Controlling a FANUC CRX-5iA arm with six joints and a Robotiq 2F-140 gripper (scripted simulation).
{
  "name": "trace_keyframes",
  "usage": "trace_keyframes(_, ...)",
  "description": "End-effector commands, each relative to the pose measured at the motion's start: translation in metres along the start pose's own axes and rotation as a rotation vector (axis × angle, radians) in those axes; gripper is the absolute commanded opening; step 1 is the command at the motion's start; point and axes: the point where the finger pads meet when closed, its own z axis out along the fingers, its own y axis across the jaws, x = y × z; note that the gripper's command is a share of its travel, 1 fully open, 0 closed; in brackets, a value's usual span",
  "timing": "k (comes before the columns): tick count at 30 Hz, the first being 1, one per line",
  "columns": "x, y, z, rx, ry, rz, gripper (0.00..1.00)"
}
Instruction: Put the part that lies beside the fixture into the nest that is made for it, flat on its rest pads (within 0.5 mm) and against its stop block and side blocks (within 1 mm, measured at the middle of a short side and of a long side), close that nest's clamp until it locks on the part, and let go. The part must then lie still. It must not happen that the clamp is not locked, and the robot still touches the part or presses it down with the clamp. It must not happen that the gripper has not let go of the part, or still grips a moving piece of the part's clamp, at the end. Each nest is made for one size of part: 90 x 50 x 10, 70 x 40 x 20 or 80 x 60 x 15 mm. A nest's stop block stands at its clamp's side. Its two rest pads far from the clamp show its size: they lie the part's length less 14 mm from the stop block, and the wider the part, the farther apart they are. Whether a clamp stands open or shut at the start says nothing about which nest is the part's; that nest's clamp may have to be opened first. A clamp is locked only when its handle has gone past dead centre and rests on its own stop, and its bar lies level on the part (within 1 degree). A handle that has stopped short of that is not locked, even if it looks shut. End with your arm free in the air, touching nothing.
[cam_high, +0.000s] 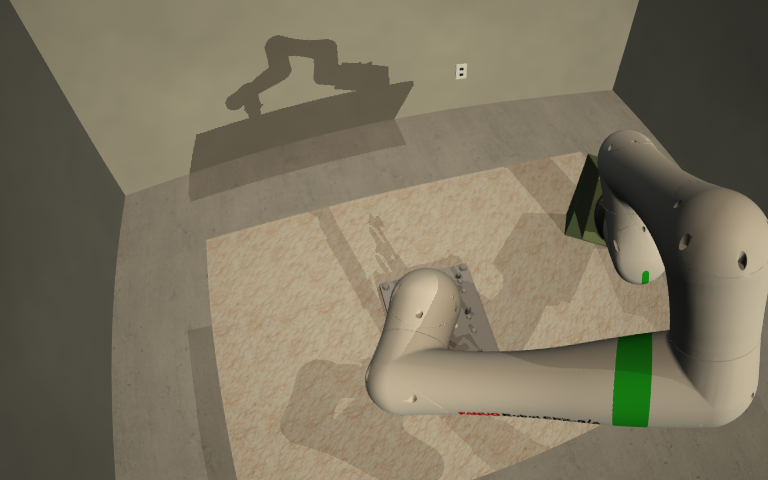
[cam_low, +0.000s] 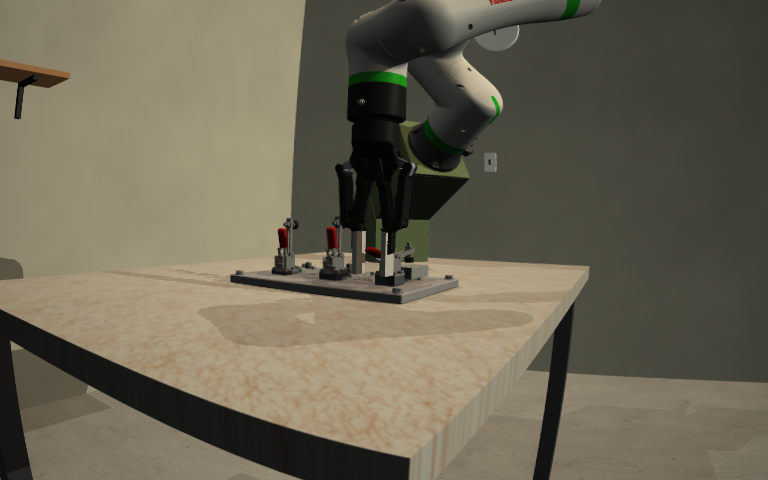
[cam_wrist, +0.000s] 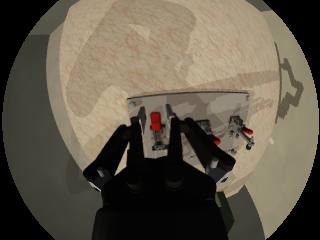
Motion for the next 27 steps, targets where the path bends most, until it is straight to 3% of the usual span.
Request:
trace_keyframes(1, 0.0, 0.0, 0.0, 0.0, 0.0, 0.0, 0.28)
trace_keyframes(12, 0.0, 0.0, -0.021, 0.0, 0.0, 0.0, 0.28)
trace_keyframes(21, 0.0, 0.0, -0.054, 0.0, 0.0, 0.0, 0.28)
trace_keyframes(27, 0.0, 0.0, -0.06, 0.0, 0.0, 0.0, 0.28)
